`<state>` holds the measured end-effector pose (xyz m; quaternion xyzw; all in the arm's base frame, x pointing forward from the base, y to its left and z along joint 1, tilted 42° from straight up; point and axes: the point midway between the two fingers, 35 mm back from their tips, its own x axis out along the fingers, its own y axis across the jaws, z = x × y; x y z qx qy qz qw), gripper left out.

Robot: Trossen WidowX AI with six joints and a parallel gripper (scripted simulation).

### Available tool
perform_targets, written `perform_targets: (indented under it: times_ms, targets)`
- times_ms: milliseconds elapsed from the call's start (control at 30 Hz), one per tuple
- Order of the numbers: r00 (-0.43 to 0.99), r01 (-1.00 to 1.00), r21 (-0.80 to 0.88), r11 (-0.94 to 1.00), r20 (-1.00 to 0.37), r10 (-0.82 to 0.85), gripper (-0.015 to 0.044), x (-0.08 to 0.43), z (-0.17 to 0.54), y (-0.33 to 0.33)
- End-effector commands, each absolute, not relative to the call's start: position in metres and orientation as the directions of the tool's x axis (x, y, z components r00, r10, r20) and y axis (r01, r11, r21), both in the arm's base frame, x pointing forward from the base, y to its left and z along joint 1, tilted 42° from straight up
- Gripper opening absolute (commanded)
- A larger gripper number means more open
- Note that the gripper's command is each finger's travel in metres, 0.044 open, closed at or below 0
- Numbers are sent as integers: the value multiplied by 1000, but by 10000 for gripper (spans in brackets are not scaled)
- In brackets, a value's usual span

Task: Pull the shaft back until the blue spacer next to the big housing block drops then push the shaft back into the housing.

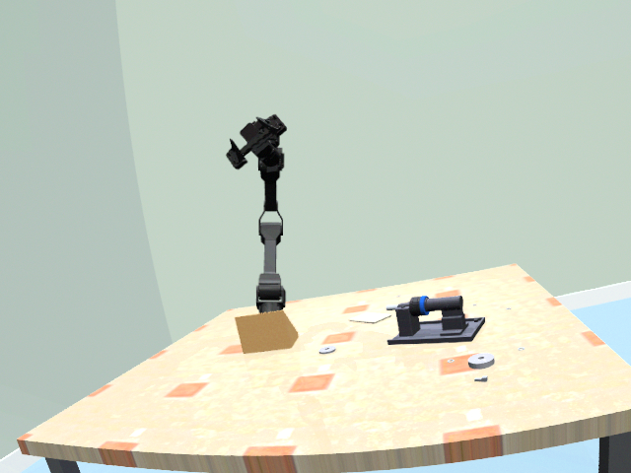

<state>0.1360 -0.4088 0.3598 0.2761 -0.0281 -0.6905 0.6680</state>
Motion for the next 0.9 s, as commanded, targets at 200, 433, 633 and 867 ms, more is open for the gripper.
perform_targets:
  times_ms: [200, 433, 633, 867]
  targets:
    - [300, 953, 197, 229, -700, -648, 440, 256, 234, -373]
    - [347, 883, 151, 443, -846, -404, 440, 306, 169, -326]
    - [315, 723, 152, 674, -941, -126, 440, 345, 108, -262]
    - [182, 495, 317, 809, -948, 260, 440, 370, 51, -173]
